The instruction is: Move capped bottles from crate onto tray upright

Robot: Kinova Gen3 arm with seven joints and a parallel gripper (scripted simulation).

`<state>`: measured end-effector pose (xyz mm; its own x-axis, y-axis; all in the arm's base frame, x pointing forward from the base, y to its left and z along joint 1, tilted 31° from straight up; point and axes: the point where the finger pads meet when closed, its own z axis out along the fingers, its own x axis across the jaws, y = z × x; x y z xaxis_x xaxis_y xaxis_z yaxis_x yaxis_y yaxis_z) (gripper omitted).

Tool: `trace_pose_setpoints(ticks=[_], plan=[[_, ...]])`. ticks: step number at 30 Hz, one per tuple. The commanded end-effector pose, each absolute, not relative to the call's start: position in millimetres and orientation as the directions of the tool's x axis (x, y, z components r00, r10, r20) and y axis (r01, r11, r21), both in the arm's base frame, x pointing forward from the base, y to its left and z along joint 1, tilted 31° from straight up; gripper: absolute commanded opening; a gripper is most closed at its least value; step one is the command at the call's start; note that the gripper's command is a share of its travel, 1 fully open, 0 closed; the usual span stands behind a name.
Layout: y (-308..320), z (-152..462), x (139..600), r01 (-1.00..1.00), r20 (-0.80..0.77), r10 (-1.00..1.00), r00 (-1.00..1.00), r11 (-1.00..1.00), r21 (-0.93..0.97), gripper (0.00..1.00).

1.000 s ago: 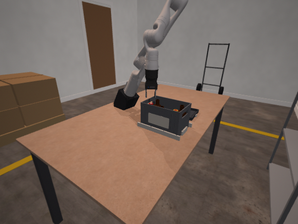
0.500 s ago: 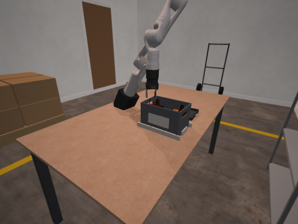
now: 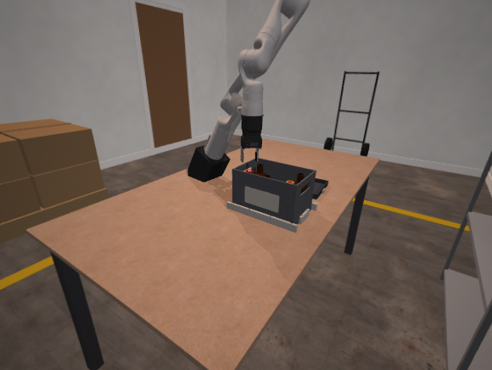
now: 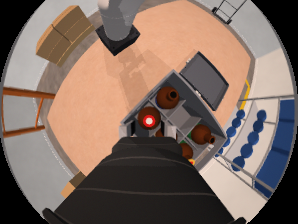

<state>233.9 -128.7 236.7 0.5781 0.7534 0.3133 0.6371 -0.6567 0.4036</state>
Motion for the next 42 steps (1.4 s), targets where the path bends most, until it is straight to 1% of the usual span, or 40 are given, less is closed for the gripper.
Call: trace_pose_setpoints(ticks=[1,12,31,42], plan=[[-127.6,232.4,235.8,0.639,0.316,0.753,0.577,-0.657,0.399,1.0],[-128.6,215.3,246.3,0.639,0.316,0.753,0.577,-0.657,0.399,1.0],[-127.8,214.0,246.3,0.639,0.316,0.753,0.577,-0.657,0.399,1.0],[-128.9,201.7,254.1,0.639,0.316,0.753,0.577,-0.657,0.399,1.0]])
